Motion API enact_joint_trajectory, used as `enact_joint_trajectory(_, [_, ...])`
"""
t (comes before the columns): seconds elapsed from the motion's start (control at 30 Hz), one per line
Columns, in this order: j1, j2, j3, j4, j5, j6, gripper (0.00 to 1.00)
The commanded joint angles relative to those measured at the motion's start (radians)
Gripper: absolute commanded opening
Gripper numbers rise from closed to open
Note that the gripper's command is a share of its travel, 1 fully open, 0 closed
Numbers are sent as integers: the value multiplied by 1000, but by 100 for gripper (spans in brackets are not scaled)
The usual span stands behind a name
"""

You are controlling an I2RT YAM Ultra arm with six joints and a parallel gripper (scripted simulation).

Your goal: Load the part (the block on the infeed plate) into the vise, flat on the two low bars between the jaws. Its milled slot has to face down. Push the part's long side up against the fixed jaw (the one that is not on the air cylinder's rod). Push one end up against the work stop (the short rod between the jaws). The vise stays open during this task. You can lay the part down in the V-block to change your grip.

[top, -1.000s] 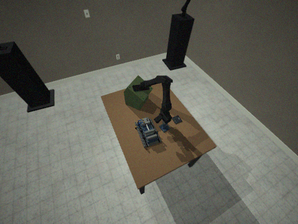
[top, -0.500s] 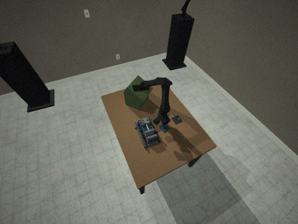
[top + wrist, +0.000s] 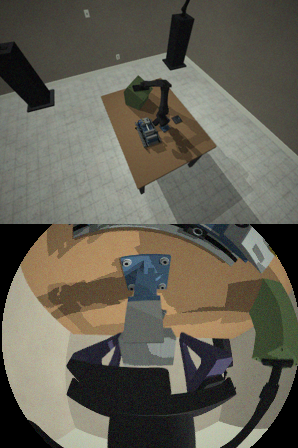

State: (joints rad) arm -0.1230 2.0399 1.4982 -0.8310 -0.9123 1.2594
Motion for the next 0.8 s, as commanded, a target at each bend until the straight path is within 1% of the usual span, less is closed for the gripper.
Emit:
enact_joint_trajectory(0.0, [-28,15,47,-46,-49,-38,81])
enact_joint_trajectory(0.3, [-42,50,82,-100,-108,-97,81])
enact_joint_trajectory(0.4, [-43,46,89,-111,-113,-106,81])
enact_joint_trajectory(0.43, [-44,67,92,-115,-118,-110,81])
enact_joint_trajectory(0.6, [-49,86,108,-140,-140,-136,81])
enact_joint_trajectory(0.7, [-51,80,117,-155,-151,-151,81])
enact_joint_trajectory(0.77, [-53,97,122,-163,-157,-159,81])
